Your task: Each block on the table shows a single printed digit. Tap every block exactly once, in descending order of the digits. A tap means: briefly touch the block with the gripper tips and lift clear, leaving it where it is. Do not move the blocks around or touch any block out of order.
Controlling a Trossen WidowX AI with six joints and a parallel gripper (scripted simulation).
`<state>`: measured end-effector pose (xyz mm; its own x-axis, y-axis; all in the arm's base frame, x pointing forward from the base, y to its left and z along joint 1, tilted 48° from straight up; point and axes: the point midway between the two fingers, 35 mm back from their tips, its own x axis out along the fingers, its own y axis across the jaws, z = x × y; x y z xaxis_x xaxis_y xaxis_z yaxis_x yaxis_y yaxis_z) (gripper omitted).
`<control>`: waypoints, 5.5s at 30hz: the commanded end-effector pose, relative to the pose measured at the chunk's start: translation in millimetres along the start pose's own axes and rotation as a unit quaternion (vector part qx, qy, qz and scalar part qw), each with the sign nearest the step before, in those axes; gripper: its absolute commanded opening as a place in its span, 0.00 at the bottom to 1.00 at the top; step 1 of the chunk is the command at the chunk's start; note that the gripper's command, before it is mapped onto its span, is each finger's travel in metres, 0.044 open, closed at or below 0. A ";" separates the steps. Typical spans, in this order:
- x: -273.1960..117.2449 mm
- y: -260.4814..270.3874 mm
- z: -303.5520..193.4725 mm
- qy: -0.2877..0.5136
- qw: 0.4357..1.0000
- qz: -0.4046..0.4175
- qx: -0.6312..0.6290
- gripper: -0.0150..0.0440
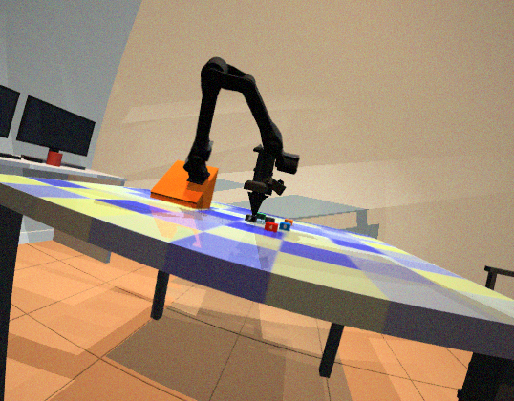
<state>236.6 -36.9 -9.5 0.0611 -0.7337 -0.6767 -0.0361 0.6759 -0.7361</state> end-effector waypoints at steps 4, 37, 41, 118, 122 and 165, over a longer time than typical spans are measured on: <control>-24.2 0.2 0.0 -0.001 1.000 0.000 0.000 0.29; -108.8 154.2 106.1 -0.004 1.000 0.006 0.003 0.29; -84.8 155.4 108.4 -0.004 1.000 0.007 0.003 0.29; -48.7 148.9 -5.3 -0.002 1.000 0.007 0.001 0.29; -26.0 147.2 -7.4 -0.002 1.000 0.005 0.001 0.29; -66.9 149.4 -4.6 -0.004 1.000 0.008 -0.001 0.29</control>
<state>221.4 86.2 -94.2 0.0545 -0.7363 -0.6745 -0.0433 0.6731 -0.7383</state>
